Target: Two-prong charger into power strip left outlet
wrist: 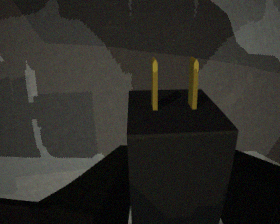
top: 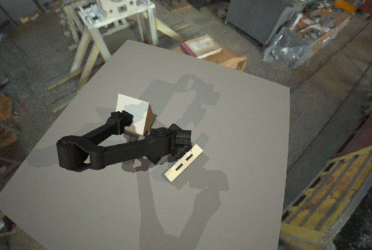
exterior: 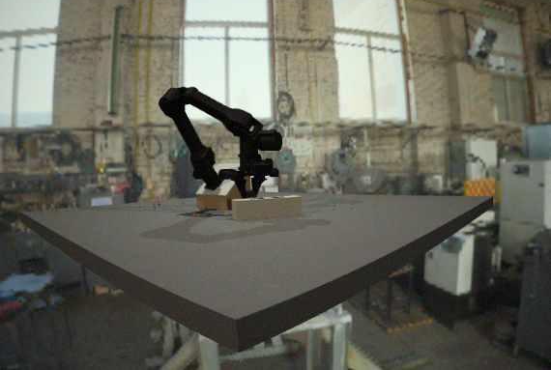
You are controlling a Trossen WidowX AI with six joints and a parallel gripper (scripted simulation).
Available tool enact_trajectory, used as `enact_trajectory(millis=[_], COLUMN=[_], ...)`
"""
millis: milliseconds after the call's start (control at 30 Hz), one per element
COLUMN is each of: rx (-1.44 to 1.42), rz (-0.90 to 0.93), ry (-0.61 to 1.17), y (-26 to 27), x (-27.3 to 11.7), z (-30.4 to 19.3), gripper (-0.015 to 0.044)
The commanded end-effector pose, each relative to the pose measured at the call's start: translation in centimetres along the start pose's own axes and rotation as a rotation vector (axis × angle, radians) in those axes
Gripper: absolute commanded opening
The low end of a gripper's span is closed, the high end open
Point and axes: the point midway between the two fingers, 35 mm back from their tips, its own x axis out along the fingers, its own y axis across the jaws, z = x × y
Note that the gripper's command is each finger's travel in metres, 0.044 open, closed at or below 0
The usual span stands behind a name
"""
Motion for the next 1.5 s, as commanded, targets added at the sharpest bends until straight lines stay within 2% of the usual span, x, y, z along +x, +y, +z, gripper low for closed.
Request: enact_trajectory(millis=[0, 533, 1467], rx=[0.02, 0.105, 0.129], rz=[0.004, 0.01, 0.012], ry=[0.005, 0.004, 0.002], y=[0.8, 3.7, 4.0], x=[0.4, 1.7, 1.8], z=[0.0, 0.0, 3.3], gripper=[0.0, 0.0, 0.0])
